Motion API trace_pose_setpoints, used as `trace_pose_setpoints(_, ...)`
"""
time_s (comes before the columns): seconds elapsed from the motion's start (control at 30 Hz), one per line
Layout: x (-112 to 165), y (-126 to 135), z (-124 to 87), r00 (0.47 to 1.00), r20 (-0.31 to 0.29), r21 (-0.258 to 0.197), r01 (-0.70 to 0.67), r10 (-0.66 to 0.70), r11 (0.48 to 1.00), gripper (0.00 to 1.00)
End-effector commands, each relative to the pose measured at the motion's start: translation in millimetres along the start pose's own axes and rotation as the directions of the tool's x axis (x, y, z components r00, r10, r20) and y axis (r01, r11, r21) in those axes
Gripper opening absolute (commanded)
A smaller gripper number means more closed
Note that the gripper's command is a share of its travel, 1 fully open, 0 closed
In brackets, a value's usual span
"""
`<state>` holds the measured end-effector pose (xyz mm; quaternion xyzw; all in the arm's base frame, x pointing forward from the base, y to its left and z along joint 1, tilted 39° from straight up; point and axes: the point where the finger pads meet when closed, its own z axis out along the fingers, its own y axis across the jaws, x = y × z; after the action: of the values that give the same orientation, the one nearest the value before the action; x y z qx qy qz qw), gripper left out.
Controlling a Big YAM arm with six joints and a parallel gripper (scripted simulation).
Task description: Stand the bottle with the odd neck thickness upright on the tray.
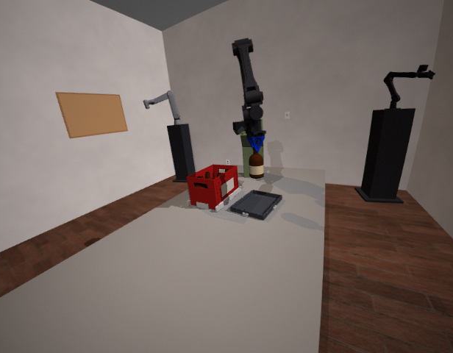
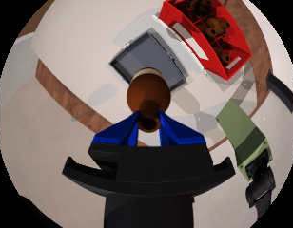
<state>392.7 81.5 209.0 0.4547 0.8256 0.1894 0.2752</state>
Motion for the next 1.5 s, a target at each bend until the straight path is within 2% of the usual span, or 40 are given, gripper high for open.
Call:
trace_pose_setpoints(0.0, -2, -2, 11, 1.000, 0.001, 0.004, 0.008, -0.008, 1.000, 0.00)
trace_pose_setpoints(0.33, -1, -2, 38, 1.000, -0.001, 0.003, 0.010, -0.010, 1.000, 0.00)
trace_pose_setpoints(0.4, -1, -2, 38, 1.000, -0.001, 0.003, 0.010, -0.010, 1.000, 0.00)
trace_pose_setpoints(0.43, -4, 1, 33, 1.000, 0.010, -0.015, 0.006, -0.006, 1.000, 0.00)
trace_pose_setpoints(0.47, -3, -3, 44, 1.000, 0.003, 0.005, 0.006, -0.006, 1.000, 0.00)
trace_pose_setpoints(0.9, 0, -3, 83, 1.000, -0.002, 0.004, 0.011, -0.011, 1.000, 0.00)
trace_pose_setpoints(0.97, 0, -3, 83, 1.000, -0.002, 0.004, 0.011, -0.011, 1.000, 0.00)
trace_pose_setpoints(1.0, -4, 2, 78, 1.000, 0.008, -0.015, 0.008, -0.008, 1.000, 0.00)
trace_pose_setpoints(1.03, -2, -4, 89, 1.000, 0.001, 0.006, 0.008, -0.008, 1.000, 0.00)
trace_pose_setpoints(1.47, -7, 13, 117, 1.000, 0.010, -0.022, 0.008, -0.008, 1.000, 0.00)
